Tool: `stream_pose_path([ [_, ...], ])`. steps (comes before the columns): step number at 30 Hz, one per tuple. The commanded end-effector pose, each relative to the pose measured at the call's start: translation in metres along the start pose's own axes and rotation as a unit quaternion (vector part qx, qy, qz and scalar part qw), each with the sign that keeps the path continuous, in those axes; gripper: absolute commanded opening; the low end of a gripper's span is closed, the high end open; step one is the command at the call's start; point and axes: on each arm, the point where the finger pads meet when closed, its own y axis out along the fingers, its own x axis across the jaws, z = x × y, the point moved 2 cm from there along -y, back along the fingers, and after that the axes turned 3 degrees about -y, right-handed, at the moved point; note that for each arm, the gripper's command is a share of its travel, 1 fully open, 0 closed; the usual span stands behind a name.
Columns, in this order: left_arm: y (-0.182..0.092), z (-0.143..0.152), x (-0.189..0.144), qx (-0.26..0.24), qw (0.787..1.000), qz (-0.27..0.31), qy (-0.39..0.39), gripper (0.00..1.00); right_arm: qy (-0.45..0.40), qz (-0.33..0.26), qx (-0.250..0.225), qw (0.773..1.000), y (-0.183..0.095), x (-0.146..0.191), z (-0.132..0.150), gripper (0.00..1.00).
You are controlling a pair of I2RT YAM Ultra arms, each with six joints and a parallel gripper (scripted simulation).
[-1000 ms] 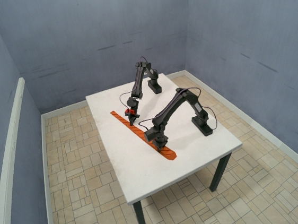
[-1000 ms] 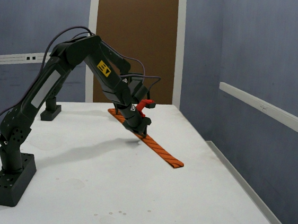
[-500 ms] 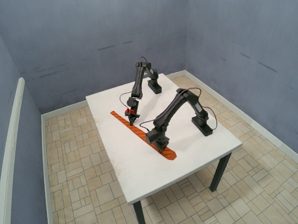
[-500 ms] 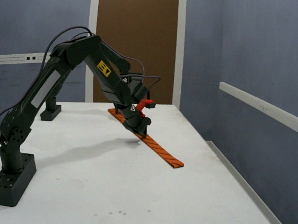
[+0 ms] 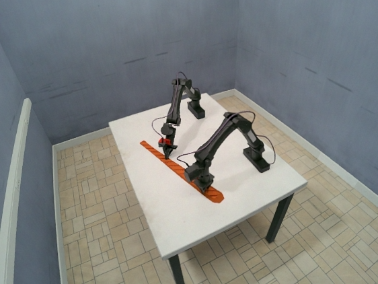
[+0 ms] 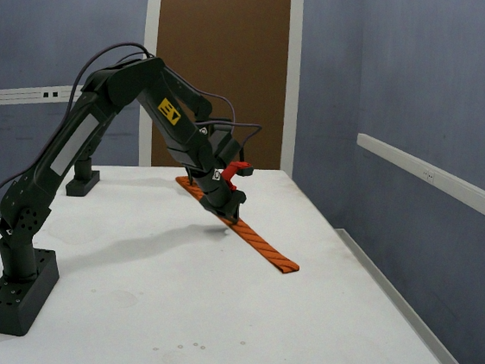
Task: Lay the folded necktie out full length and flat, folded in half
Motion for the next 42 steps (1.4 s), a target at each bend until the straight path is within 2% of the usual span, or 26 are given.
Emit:
stream_pose_path([
  [1,-0.005,0.001,0.001,-0.005,1.000,-0.014,0.003,0.38,0.002,-0.003,-0.009,1.000,-0.001,0.001,-0.002,0.04],
  [19,-0.002,0.001,0.001,-0.005,1.000,-0.014,0.003,0.38,0.002,-0.003,-0.009,1.000,-0.001,0.001,-0.002,0.04],
  [32,-0.022,0.001,0.001,-0.005,1.000,-0.014,0.003,0.38,0.002,-0.003,-0.009,1.000,-0.001,0.001,-0.002,0.04],
  [42,-0.019,0.009,0.001,-0.005,1.000,-0.014,0.003,0.38,0.002,-0.003,-0.009,1.000,-0.001,0.001,-0.002,0.04],
])
